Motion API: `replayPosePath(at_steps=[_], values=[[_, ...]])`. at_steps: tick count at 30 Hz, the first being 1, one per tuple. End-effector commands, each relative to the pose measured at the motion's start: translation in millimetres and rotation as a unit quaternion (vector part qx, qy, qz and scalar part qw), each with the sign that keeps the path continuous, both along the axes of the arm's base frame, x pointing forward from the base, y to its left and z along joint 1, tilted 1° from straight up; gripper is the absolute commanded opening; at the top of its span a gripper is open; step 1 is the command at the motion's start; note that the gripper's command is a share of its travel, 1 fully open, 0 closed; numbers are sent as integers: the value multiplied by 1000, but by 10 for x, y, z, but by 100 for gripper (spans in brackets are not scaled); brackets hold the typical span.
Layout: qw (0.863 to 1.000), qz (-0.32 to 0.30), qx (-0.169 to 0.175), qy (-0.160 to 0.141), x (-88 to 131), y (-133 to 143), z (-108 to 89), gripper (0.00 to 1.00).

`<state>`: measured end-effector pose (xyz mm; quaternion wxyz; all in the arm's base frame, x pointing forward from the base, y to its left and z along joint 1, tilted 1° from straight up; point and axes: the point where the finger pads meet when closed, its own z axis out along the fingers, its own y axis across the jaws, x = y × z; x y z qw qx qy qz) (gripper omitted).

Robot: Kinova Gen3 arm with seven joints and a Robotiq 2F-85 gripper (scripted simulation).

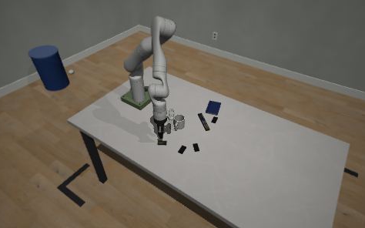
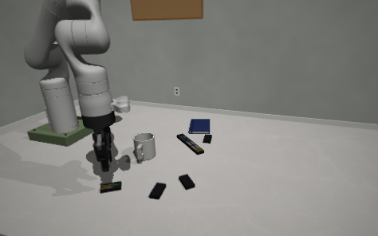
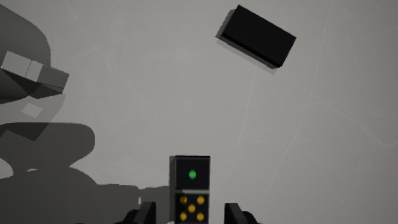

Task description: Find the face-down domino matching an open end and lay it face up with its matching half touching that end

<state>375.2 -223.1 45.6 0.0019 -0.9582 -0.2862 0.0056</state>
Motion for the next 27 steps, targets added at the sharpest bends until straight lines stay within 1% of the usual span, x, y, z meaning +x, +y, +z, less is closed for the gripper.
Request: replayPosePath(at_steps=[1, 15, 27], values=[[1000, 0, 0, -1, 5, -2, 6, 49], [1000, 0, 0, -1, 5, -3, 2, 49], [1000, 0, 0, -1, 5, -3, -56, 49]])
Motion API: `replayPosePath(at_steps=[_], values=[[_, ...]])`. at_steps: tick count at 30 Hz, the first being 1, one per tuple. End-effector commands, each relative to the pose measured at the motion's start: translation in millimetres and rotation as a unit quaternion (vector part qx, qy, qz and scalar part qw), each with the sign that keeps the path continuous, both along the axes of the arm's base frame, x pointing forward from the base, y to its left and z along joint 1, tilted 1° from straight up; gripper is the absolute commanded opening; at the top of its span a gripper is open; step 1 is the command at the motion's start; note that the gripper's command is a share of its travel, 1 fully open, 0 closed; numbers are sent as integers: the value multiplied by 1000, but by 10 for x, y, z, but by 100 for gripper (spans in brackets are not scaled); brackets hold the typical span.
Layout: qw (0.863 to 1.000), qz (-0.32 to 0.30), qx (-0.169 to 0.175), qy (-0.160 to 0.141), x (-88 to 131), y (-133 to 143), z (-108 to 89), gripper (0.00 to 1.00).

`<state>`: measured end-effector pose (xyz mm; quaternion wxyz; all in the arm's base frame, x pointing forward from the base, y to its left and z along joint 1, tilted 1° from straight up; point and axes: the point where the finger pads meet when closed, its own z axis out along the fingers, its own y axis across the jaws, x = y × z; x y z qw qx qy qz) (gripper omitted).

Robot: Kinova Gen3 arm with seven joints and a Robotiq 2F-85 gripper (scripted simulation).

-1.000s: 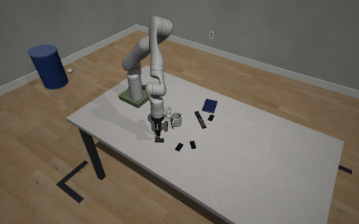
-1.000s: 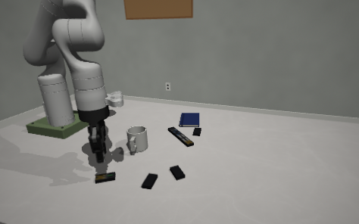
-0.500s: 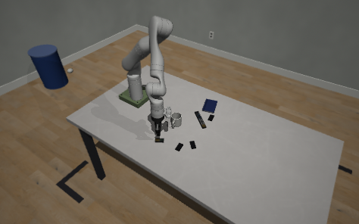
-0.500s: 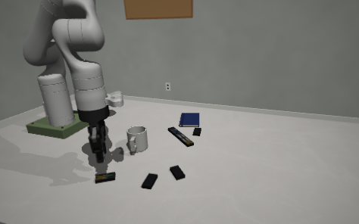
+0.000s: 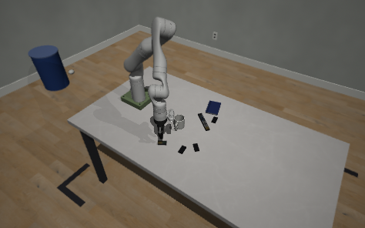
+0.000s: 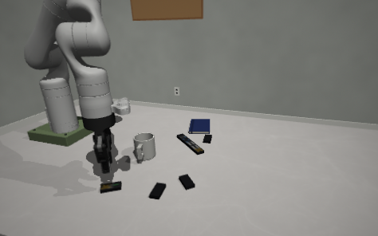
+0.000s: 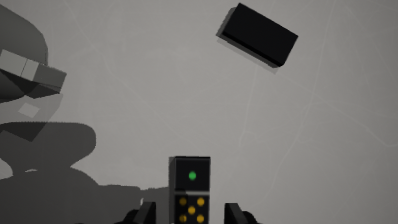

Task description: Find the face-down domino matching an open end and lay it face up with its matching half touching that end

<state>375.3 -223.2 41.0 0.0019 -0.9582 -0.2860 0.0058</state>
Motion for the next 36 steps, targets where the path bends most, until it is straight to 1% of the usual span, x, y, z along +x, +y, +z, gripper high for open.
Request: replayPosePath(at_steps=[1, 28, 36], values=[[1000, 0, 0, -1, 5, -3, -21, 49], [1000, 0, 0, -1, 9, -7, -378, 49], [1000, 0, 0, -1, 9, -8, -433, 49]])
